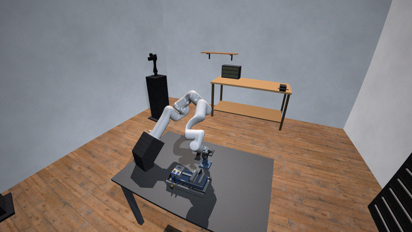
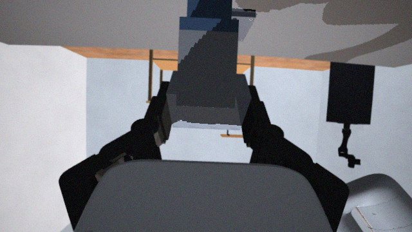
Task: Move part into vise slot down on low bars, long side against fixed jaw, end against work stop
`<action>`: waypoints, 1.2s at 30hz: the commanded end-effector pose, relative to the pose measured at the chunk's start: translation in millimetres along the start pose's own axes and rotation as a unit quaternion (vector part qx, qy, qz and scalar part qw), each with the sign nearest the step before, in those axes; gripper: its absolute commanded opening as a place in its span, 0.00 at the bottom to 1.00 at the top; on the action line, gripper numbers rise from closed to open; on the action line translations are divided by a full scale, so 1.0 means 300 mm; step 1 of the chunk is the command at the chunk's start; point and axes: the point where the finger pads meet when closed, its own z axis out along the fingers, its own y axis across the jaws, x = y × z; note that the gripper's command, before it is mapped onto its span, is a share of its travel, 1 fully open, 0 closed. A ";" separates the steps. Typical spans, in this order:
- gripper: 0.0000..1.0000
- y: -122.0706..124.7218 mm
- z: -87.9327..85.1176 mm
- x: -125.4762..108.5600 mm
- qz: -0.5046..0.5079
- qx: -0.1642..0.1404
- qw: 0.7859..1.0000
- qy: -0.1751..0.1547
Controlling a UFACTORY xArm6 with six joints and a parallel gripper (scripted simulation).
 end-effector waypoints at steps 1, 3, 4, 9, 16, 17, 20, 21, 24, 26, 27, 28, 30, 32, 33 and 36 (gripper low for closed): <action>0.00 -0.003 -0.003 -0.003 -0.001 0.001 1.000 0.001; 0.00 -0.003 -0.004 -0.003 -0.001 0.001 1.000 0.001; 0.00 -0.003 -0.004 -0.003 -0.001 0.001 1.000 0.001; 0.00 -0.002 -0.005 -0.004 -0.001 0.001 1.000 0.001; 0.00 -0.001 -0.009 -0.009 -0.001 0.001 1.000 0.001; 0.00 -0.001 -0.010 -0.009 -0.001 0.001 1.000 0.001; 0.00 -0.001 -0.013 -0.012 -0.001 0.001 1.000 0.001; 0.00 0.000 -0.014 -0.013 -0.001 0.001 1.000 0.001; 0.00 0.000 -0.016 -0.015 -0.001 0.001 1.000 0.001; 0.00 0.000 -0.017 -0.016 -0.001 0.001 1.000 0.001; 0.00 0.000 -0.018 -0.018 -0.001 0.001 1.000 0.001; 0.00 0.000 -0.019 -0.019 -0.001 0.001 1.000 0.001; 0.00 0.000 -0.022 -0.021 -0.001 0.001 1.000 0.001; 0.00 0.000 -0.025 -0.024 -0.001 0.001 1.000 0.001; 0.00 0.000 -0.026 -0.025 -0.001 0.001 1.000 0.001; 0.00 0.000 -0.030 -0.030 -0.001 0.001 1.000 0.001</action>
